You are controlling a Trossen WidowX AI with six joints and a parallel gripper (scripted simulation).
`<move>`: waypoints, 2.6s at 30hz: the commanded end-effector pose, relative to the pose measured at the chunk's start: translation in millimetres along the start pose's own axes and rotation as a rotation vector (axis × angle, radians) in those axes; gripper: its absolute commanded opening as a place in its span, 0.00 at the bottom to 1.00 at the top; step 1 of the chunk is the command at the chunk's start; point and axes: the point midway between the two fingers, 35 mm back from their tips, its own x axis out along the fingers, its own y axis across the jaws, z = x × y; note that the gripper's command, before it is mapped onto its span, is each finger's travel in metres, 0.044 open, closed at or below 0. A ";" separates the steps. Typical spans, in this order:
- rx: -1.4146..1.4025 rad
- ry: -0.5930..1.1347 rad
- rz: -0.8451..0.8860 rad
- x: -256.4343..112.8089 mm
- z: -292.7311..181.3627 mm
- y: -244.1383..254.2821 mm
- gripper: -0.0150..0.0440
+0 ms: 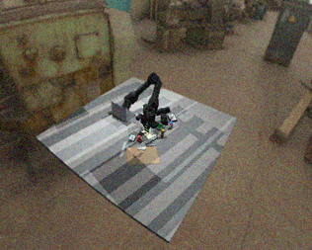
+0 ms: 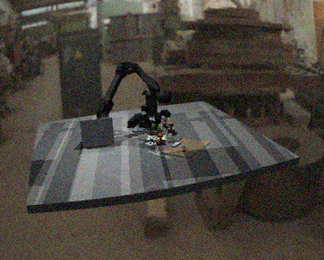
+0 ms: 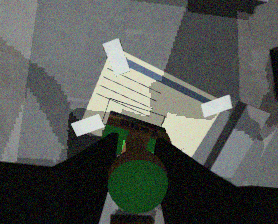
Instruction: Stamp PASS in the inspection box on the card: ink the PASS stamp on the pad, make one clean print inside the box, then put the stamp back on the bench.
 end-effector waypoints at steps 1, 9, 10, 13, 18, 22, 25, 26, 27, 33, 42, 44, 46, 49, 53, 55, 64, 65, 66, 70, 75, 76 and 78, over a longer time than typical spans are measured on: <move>-0.008 0.008 -0.002 -8.3 -0.3 -2.1 0.25; -0.008 0.009 -0.002 -21.0 -0.1 -2.4 0.25; -0.008 0.009 -0.002 -22.6 0.0 -2.4 0.25; -0.008 0.009 -0.001 -27.4 0.1 -2.4 0.25; -0.008 0.008 -0.001 -35.5 0.6 -2.1 0.25; -0.008 0.008 -0.001 -42.0 1.0 -1.7 0.25; -0.008 0.007 -0.001 -46.6 1.4 -1.3 0.25; -0.008 0.007 -0.001 -47.4 1.5 -1.3 0.25; -0.008 0.007 -0.001 -47.7 1.5 -1.3 0.25; -0.008 0.007 0.000 -49.6 18.1 7.4 0.25; -0.008 0.006 0.001 -50.9 49.2 27.7 0.25; -0.008 0.006 0.001 -50.8 55.5 32.7 0.25; -0.008 0.005 0.001 -50.5 61.7 37.8 0.25; -0.008 0.005 0.001 -49.8 70.5 45.7 0.25; -0.009 0.004 0.002 -48.3 81.6 56.7 0.25; -0.009 0.004 0.002 -47.4 86.7 62.4 0.25; -0.009 0.003 0.003 -45.8 92.7 69.4 0.25; -0.009 0.003 0.003 -45.0 92.6 69.3 0.25; -0.009 0.004 0.002 -43.6 92.4 69.1 0.25; -0.008 0.006 0.002 -37.0 91.6 68.4 0.25; -0.008 0.008 0.002 -28.8 90.8 67.8 0.25; -0.008 0.009 0.001 -27.2 90.7 67.7 0.25; -0.008 0.009 0.001 -23.8 90.5 67.5 0.25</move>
